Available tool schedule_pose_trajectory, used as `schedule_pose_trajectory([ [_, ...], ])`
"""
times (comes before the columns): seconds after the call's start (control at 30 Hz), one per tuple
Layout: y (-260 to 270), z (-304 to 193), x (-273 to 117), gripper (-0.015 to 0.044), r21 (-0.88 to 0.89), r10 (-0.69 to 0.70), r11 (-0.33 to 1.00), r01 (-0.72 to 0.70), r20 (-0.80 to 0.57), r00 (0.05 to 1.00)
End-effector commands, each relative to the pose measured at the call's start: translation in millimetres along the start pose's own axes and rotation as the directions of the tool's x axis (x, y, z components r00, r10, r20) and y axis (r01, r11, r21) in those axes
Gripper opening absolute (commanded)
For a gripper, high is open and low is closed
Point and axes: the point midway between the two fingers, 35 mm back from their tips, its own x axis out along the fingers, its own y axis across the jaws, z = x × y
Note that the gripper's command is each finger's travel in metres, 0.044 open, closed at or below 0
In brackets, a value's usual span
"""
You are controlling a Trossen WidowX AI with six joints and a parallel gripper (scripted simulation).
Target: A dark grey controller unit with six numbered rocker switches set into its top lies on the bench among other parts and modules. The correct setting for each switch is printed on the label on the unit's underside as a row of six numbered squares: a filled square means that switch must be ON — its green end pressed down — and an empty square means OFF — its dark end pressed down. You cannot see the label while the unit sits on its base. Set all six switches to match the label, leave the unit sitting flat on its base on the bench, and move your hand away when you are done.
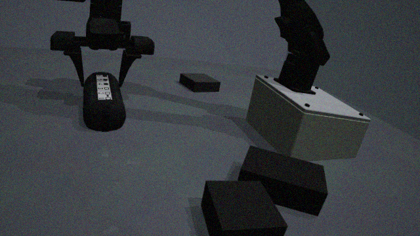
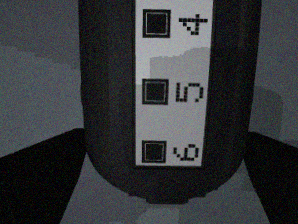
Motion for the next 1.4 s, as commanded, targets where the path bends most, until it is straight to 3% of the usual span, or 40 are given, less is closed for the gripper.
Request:
schedule_pose_trajectory([
  [0.0,-2,1,-6,0.0336,0.001,-0.006,1.000,0.006,0.000,1.000],
  [1.37,-2,18,-36,0.0335,0.001,-0.006,1.000,0.006,0.001,1.000],
])
